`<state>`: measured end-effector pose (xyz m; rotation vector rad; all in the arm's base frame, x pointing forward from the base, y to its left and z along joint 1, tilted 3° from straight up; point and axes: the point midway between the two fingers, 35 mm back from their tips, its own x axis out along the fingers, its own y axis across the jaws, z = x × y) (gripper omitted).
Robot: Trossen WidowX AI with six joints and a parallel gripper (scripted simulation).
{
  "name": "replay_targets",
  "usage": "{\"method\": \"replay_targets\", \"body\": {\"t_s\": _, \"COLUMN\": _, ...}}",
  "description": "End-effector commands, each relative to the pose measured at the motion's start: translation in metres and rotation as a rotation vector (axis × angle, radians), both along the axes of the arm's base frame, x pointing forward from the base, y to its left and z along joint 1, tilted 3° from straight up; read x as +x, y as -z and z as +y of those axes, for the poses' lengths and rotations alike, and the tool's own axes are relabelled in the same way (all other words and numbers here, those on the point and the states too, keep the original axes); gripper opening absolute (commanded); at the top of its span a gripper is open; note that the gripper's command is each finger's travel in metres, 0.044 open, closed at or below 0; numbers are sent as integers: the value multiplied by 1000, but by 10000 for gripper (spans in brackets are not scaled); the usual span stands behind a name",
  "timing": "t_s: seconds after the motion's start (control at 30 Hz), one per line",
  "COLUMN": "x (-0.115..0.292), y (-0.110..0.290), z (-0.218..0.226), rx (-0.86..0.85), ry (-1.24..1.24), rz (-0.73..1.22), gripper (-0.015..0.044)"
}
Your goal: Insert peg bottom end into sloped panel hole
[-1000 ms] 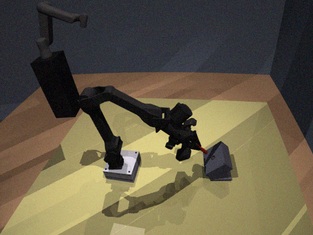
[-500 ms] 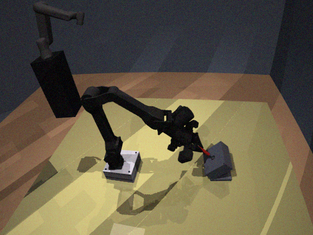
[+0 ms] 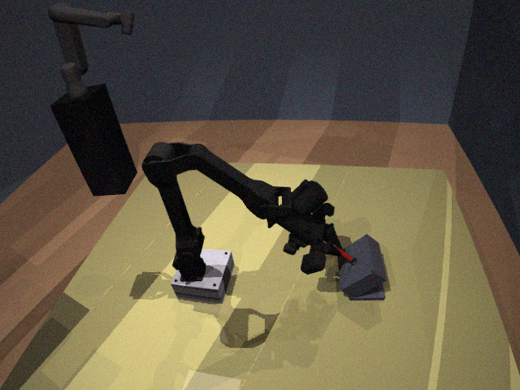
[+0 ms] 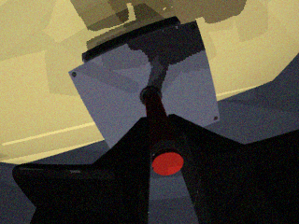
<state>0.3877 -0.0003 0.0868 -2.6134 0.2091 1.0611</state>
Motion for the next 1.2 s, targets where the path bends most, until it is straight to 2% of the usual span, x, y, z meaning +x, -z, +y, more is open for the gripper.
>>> {"method": "replay_targets", "body": {"t_s": 0.0, "x": 5, "y": 4, "z": -1, "rx": -4, "ry": 2, "rz": -2, "gripper": 0}}
{"method": "replay_targets", "body": {"t_s": 1.17, "x": 9, "y": 7, "z": -1, "rx": 0, "ry": 0, "rz": -1, "gripper": 0}}
